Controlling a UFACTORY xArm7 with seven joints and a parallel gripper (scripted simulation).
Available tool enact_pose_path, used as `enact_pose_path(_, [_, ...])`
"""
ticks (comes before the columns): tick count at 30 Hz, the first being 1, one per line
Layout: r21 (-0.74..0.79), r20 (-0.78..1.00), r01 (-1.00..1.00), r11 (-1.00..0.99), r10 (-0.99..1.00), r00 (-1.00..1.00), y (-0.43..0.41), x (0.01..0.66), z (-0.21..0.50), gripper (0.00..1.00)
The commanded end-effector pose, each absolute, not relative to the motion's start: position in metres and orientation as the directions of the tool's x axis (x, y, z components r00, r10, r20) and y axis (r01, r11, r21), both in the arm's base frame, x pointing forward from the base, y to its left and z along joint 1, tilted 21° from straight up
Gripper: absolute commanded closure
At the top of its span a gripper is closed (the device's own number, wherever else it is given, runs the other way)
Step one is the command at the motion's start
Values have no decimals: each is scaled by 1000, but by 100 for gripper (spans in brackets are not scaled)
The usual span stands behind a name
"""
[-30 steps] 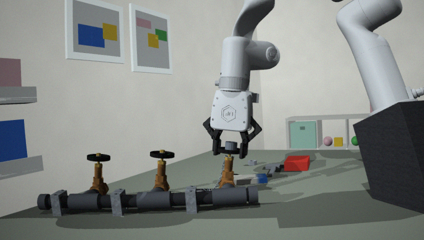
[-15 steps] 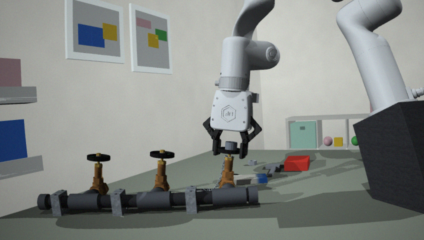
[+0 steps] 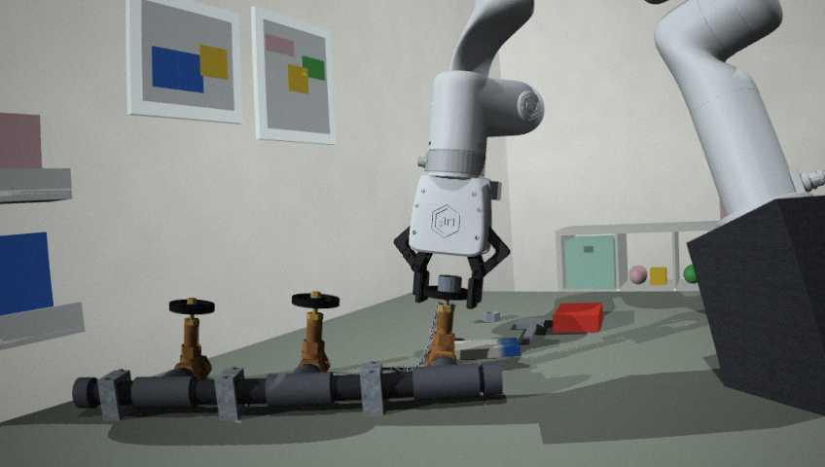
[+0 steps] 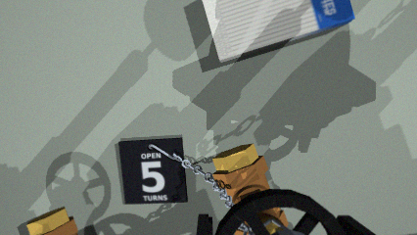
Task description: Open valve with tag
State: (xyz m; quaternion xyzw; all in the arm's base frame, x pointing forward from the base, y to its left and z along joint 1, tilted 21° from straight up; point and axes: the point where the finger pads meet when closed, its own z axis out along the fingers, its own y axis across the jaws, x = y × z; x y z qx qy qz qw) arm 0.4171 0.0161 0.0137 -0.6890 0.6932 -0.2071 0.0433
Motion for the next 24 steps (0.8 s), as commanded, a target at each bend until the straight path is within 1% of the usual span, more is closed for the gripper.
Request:
enact_pose_path(1, [-327, 254, -937, -121, -967, 36, 17, 418, 14, 100])
enact_pose_path(9, [-243, 335, -890, -386, -894, 296, 17, 418, 14, 100])
enact_pose_path(11, [-243, 335, -890, -386, -894, 296, 17, 418, 14, 100])
enact_pose_path(12, [-227, 346, -875, -427, -875, 338, 17, 418, 14, 100])
enact_pose_path(18, [-109, 400, -727, -678, -700, 592, 17, 418, 14, 100])
enact_pose_path(24, [1, 421, -540, -841, -490, 764, 17, 418, 14, 100])
